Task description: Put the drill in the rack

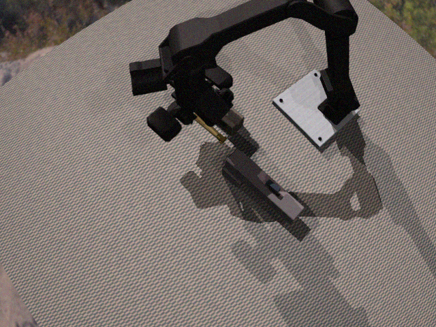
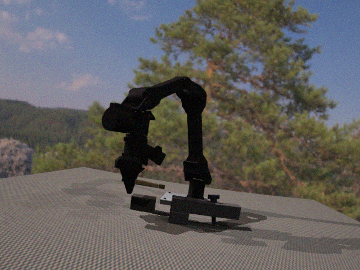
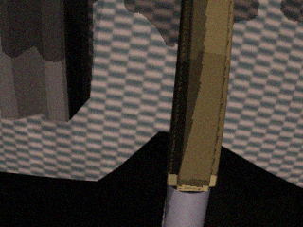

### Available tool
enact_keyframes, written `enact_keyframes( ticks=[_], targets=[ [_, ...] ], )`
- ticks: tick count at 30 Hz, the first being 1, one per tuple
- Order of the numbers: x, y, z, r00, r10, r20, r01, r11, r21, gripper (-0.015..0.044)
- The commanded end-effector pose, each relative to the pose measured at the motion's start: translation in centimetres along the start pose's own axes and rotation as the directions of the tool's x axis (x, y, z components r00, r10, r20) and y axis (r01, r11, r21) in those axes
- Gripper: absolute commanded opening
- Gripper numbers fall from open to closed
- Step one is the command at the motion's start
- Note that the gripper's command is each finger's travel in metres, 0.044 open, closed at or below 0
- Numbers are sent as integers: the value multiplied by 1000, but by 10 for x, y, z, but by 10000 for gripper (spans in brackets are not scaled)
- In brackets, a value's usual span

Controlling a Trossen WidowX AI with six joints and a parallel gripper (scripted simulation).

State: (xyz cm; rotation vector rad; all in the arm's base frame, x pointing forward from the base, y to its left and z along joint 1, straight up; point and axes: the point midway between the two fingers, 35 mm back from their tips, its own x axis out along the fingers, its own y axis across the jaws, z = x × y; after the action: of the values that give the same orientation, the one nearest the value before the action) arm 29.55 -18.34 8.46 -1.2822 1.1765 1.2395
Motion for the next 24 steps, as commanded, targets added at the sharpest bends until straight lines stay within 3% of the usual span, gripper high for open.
enact_keyframes(
  ticks=[1, 24],
  targets=[
    [-3, -1, -1, 1000, -3, -5, 3, 1000, 4, 0],
    [5, 28, -5, 1000, -1, -5, 1, 1000, 4, 0]
  ],
)
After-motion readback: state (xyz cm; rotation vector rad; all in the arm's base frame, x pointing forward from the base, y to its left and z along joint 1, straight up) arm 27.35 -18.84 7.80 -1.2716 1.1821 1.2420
